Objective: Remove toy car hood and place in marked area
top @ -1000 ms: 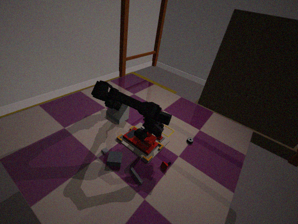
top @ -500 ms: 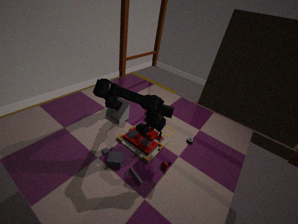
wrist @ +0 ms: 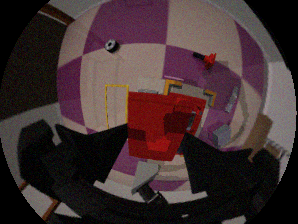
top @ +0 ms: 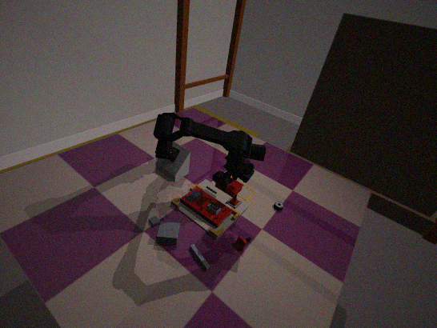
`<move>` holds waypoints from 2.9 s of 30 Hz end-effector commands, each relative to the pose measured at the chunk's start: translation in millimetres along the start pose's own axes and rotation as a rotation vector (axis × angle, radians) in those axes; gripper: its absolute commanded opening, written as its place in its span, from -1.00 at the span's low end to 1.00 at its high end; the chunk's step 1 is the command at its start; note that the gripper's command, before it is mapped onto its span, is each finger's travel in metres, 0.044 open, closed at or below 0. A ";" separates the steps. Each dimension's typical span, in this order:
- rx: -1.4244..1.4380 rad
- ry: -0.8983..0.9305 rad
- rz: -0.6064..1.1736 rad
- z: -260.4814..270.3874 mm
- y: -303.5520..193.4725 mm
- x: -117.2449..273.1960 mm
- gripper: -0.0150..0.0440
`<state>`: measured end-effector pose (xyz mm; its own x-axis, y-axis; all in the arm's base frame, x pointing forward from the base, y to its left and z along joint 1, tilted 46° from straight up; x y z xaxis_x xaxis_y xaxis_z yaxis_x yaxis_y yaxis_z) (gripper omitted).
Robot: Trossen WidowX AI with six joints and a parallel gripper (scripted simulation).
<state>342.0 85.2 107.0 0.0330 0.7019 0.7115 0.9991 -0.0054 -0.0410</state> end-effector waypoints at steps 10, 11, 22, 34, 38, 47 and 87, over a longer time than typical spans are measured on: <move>-0.016 0.020 -0.003 60.7 -4.2 4.0 -0.49; -0.016 0.019 -0.002 65.6 -5.0 4.0 -0.49; -0.017 0.005 0.002 119.9 -17.8 2.1 -0.49; -0.018 0.001 0.003 132.1 -21.4 -2.0 -0.49; -0.018 0.001 0.002 132.2 -21.2 -4.8 -0.49; -0.018 0.001 0.002 132.4 -20.6 -11.1 -0.49; -0.018 0.001 0.002 132.6 -19.7 -39.0 -0.49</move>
<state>318.7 154.7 -10.9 0.0362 0.6965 0.7166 0.9993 -0.0255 -0.0257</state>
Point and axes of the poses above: the point midway between the two fingers, 35 mm back from their tips, its own x axis back along the fingers, its own z axis across the jaws, y = z × x, the point moved 10 cm from there along x, back along the fingers, and after that the axes turned 4 degrees about x, right-handed, at the moved point
